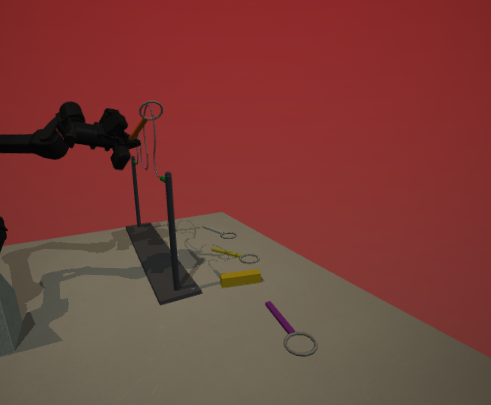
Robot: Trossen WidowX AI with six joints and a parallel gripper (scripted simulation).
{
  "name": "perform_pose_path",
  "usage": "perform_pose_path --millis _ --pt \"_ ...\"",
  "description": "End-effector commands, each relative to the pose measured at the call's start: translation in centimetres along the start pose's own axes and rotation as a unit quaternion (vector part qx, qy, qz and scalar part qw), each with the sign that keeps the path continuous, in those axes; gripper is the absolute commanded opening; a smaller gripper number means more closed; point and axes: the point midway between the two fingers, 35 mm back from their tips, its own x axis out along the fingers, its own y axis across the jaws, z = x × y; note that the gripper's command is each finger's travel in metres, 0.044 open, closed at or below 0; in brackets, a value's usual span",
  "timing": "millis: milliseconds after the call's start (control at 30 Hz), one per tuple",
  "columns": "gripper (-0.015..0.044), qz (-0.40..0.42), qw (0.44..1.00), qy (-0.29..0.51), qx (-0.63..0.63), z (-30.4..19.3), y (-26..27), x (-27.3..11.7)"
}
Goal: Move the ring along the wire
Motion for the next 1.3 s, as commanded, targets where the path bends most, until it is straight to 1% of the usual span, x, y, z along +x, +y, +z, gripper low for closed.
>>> perform_pose_path --millis 0,1267 --pt "-0.015 0.007 1.0 -0.005 0.025 0.0 -0.1 0.0" --pt "-0.015 0.077 0.98 -0.026 0.182 0.3 1.0 0.1"
